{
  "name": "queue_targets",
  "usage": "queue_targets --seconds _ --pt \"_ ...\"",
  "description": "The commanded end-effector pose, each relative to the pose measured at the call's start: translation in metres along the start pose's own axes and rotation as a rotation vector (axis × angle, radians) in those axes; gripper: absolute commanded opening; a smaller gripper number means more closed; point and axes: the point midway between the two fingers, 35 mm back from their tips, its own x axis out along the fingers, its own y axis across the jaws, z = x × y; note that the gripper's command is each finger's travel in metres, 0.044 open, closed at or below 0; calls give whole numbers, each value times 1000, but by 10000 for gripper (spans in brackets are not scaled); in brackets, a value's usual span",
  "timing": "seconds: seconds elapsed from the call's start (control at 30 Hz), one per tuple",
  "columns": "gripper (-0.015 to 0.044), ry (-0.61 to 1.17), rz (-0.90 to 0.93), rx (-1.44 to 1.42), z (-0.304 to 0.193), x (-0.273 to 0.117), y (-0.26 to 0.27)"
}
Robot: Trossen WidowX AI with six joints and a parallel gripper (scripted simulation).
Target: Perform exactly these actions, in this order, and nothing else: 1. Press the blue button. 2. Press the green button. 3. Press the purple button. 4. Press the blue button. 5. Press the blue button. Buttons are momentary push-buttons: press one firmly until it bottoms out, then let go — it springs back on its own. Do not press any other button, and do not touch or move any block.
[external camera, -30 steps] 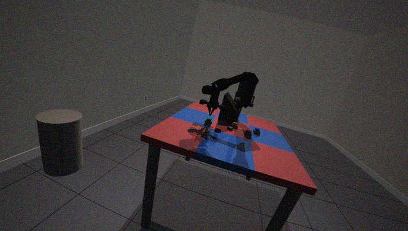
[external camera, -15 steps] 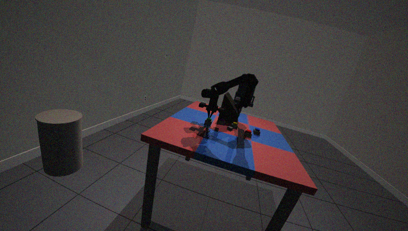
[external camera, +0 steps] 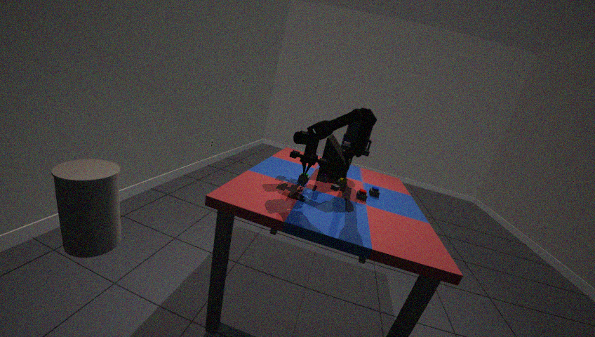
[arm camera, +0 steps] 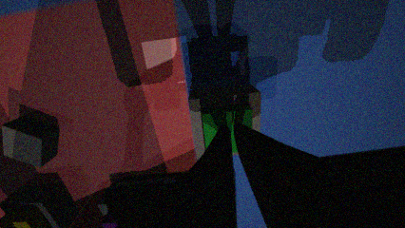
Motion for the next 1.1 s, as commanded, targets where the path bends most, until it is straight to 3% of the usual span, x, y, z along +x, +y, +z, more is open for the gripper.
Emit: queue_targets --seconds 0.0,0.2,0.33,0.53,0.7,0.9,1.07 --pt "20 1 7 8 -2 2 1" --pt "20 1 7 8 -2 2 1" --pt "20 1 6 8 -2 -32 1" --pt "20 1 6 8 -1 -35 1" --pt "20 2 3 9 -2 -94 0" --pt "20 2 4 9 -6 -95 5" --pt "20 4 6 11 -39 -100 45"
